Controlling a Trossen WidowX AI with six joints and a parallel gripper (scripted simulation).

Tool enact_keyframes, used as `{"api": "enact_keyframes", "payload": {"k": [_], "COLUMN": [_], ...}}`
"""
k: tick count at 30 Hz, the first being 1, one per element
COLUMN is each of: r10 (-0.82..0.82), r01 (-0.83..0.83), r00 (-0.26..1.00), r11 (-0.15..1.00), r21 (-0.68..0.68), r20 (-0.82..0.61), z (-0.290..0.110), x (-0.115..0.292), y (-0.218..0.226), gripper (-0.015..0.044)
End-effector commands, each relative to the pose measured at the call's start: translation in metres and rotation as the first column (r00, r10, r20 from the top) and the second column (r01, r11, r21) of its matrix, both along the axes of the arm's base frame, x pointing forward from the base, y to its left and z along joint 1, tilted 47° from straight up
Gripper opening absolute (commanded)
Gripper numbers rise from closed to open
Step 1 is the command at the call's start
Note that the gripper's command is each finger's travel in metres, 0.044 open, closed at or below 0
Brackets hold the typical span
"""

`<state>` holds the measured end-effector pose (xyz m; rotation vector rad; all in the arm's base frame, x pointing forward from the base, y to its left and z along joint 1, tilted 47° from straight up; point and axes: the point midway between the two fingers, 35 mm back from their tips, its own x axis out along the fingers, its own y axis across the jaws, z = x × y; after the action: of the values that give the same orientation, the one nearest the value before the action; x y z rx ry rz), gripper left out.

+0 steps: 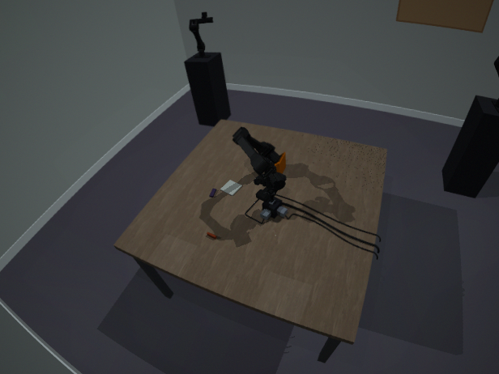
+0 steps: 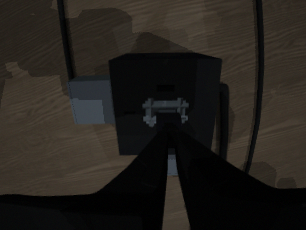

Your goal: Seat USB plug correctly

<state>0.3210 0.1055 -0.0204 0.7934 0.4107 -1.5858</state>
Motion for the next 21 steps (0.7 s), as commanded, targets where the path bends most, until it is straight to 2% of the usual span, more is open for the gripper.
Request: {"api": "enact_keyframes", "payload": {"k": [1, 21], "r10": [0.006, 0.006], "r01": [-0.006, -0.006], "r00": [1.0, 1.0], "r11": [1.0, 1.0], "r21": [-0.002, -0.002], "r20": [0.001, 0.001], "z": [0.0001, -0.0016], "x": [0.0007, 0.0007], "y": [-0.0004, -0.0022], "gripper": [0.0, 0.0]}}
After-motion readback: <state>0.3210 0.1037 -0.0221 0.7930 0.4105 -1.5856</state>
